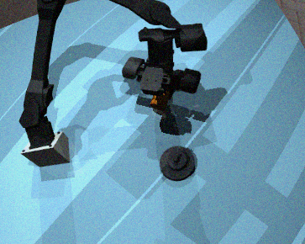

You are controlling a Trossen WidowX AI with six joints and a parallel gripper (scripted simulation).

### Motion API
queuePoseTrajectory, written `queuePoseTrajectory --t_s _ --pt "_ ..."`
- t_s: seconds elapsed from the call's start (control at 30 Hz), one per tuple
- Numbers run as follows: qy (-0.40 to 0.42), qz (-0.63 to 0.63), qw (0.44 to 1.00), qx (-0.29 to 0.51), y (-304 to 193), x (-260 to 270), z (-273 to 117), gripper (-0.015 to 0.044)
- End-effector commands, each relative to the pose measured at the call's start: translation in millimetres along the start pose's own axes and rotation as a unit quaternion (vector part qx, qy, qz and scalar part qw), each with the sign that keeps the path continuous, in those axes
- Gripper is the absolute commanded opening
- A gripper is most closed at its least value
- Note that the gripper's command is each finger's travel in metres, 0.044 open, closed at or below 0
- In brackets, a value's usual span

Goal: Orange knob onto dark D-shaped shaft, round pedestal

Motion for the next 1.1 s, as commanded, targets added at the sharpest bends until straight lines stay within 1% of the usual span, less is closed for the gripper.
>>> queuePoseTrajectory --t_s 0.0,0.53,1.07 --pt "-0.006 -0.002 0.999 0.035 7.2 -0.7 -1.4 0.0179" --pt "-0.024 -0.001 0.985 0.171 32.8 3.2 -3.4 0.0179" --pt "-0.042 0.001 0.952 0.304 58.1 6.8 1.6 0.0179"
Point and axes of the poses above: the point midway between the two fingers, 35 mm back from their tips, its own z axis out along the fingers, its own x axis across the jaws, y = z × x, the point moved 3 cm from there along -z, back along the fingers, and after that the axes turned 8 degrees about z, right-handed, at the moved point
